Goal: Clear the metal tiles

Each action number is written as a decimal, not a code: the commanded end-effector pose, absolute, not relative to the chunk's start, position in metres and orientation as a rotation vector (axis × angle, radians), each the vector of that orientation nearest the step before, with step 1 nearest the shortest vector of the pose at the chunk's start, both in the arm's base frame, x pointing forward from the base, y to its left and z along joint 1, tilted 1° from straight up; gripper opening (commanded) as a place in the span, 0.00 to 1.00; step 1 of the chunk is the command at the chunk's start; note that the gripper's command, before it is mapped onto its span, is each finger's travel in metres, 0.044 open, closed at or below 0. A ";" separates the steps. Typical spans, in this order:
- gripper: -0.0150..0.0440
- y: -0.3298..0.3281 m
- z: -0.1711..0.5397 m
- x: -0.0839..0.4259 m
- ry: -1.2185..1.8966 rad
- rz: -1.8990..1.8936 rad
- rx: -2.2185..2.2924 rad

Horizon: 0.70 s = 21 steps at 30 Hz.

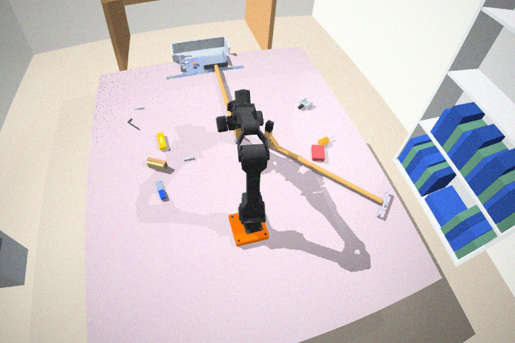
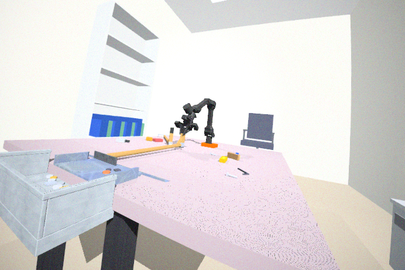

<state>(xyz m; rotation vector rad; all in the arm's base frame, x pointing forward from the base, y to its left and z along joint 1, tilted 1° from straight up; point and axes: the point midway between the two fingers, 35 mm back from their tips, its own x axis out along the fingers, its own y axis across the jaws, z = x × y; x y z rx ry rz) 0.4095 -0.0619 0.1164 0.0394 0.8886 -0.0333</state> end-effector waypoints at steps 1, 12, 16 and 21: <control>0.25 -0.061 0.120 0.405 0.873 -0.027 0.036; 0.25 -0.059 0.117 0.388 0.873 -0.028 0.036; 0.25 -0.058 0.116 0.382 0.873 -0.028 0.036; 0.25 -0.057 0.114 0.374 0.873 -0.028 0.036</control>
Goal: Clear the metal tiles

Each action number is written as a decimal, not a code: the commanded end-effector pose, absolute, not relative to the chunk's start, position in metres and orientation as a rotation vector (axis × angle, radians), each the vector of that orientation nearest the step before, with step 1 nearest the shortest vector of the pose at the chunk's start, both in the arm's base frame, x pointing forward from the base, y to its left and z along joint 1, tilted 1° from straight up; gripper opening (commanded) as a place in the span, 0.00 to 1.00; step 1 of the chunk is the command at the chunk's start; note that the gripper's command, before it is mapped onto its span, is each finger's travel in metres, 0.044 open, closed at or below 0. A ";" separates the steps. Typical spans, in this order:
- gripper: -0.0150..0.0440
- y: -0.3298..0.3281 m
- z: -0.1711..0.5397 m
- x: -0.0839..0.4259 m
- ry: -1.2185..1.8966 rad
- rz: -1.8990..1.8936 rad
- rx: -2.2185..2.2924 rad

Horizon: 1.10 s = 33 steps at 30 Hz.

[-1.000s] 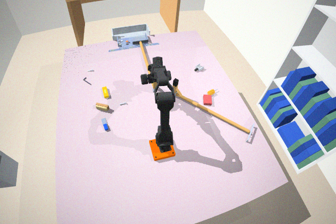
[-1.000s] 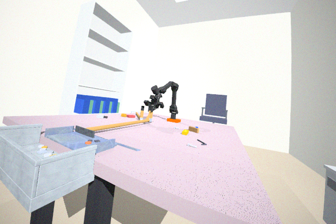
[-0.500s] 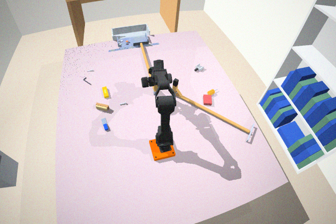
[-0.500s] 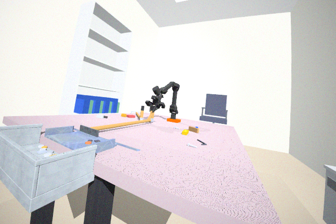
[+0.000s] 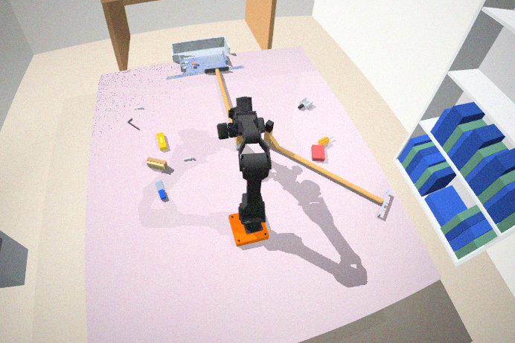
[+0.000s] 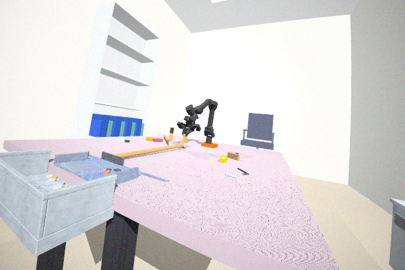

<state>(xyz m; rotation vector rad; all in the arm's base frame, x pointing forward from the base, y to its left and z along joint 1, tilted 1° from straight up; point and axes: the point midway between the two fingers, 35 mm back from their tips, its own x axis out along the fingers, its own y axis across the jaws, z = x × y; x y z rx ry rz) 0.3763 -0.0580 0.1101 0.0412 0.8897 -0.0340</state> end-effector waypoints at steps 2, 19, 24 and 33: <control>0.25 -0.056 0.113 0.371 0.873 -0.028 0.036; 0.25 -0.051 0.105 0.345 0.872 -0.029 0.037; 0.48 -0.053 0.103 0.348 0.885 -0.035 0.040; 0.88 -0.053 0.104 0.347 0.885 -0.035 0.040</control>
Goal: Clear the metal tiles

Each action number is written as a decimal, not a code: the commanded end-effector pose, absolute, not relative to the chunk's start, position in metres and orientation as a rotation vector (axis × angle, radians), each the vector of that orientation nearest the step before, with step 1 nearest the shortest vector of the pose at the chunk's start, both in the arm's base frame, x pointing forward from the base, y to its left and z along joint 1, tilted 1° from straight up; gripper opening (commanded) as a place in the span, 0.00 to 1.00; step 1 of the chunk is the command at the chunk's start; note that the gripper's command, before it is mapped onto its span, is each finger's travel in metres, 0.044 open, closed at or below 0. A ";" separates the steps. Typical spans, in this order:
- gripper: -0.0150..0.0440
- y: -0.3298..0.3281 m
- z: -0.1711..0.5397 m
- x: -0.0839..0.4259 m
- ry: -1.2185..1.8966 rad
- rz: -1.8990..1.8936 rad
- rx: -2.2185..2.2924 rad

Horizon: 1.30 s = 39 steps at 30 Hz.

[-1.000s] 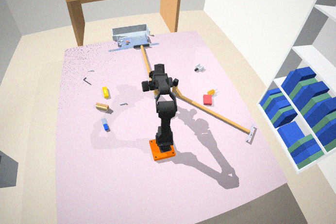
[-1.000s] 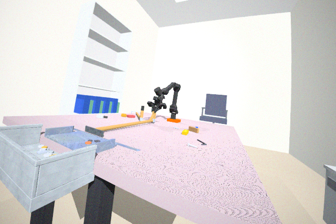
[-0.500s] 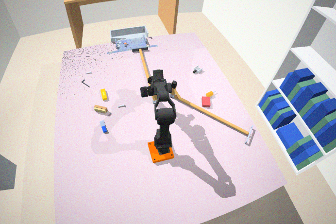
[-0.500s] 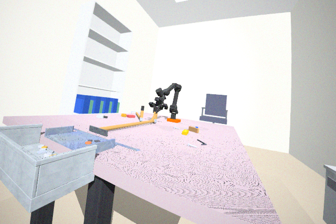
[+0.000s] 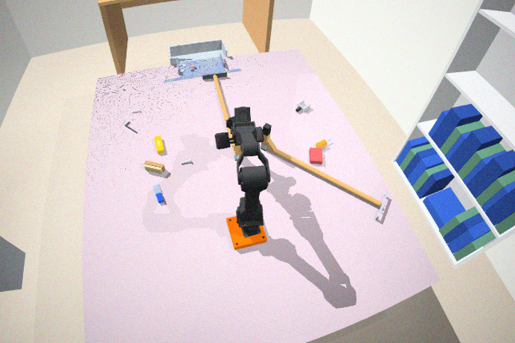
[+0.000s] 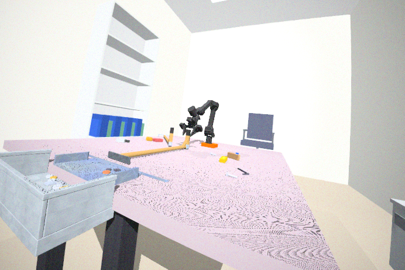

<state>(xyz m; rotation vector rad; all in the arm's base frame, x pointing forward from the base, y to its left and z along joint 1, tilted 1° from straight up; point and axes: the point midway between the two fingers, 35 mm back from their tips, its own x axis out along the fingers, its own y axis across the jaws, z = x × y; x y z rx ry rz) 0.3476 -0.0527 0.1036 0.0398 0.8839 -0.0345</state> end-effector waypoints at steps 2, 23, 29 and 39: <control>0.97 -0.053 0.108 0.344 0.885 -0.035 0.040; 1.00 -0.052 0.148 0.311 0.887 -0.035 0.040; 1.00 -0.054 0.167 0.311 0.834 -0.033 0.052; 1.00 -0.062 0.238 0.310 0.620 -0.024 0.082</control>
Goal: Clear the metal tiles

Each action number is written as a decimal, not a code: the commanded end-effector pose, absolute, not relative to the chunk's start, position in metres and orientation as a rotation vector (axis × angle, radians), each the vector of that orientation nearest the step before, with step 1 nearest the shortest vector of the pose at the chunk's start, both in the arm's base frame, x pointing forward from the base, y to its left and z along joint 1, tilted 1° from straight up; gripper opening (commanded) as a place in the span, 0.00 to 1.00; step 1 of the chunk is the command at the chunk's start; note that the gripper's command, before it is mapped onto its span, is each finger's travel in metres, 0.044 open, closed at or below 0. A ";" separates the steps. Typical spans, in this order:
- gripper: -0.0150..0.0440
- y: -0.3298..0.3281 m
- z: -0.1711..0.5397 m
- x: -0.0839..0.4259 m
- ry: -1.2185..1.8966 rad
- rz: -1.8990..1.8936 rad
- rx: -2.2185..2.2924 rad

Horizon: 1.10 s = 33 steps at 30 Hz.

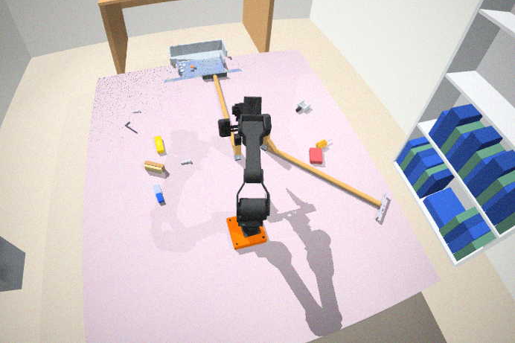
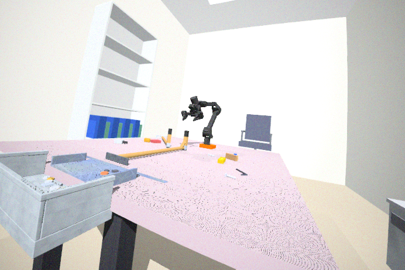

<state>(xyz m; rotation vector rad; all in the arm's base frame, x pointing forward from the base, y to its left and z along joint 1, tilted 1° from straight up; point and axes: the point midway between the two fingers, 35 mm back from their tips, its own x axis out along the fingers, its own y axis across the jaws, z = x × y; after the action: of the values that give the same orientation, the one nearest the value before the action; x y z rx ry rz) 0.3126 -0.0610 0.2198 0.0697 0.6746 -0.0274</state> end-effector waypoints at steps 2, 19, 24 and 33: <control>1.00 -0.063 0.253 0.308 0.578 -0.021 0.084; 1.00 -0.058 0.371 0.265 0.238 0.009 0.043; 1.00 -0.051 0.399 0.249 0.157 0.018 0.018; 1.00 -0.051 0.400 0.248 0.154 0.019 0.017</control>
<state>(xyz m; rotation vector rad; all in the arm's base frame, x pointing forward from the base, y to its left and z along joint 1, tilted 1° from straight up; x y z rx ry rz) 0.2491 -0.0521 0.3994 0.0110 0.1566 0.0134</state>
